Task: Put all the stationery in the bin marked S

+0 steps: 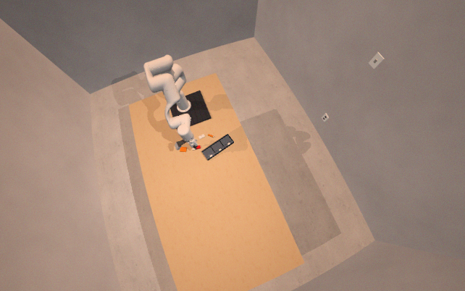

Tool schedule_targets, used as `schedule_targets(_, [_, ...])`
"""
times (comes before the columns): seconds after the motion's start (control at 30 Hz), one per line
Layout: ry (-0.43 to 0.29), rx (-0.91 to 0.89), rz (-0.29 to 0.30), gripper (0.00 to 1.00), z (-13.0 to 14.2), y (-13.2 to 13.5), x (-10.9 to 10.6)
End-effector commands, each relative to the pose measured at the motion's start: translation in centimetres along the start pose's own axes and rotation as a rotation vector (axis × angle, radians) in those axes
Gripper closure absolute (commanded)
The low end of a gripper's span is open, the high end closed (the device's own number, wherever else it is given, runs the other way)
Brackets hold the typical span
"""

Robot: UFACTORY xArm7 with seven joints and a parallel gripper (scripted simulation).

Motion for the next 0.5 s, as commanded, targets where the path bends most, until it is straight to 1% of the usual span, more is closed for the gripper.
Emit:
schedule_targets(0.0, [0.023, 0.155, -0.013, 0.62, 0.16, -0.08, -0.12])
schedule_targets(0.13, [0.035, 0.243, -0.018, 0.62, 0.25, -0.06, -0.12])
schedule_targets(0.47, [0.035, 0.243, -0.018, 0.62, 0.24, -0.07, -0.12])
Point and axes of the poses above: the point where the finger pads meet when closed, its own x axis out along the fingers, its own y axis across the jaws, z = x × y, the point moved 5 cm from there along -x, back along the fingers, and after that the axes turned 1 degree about x, right-handed, at the moved point
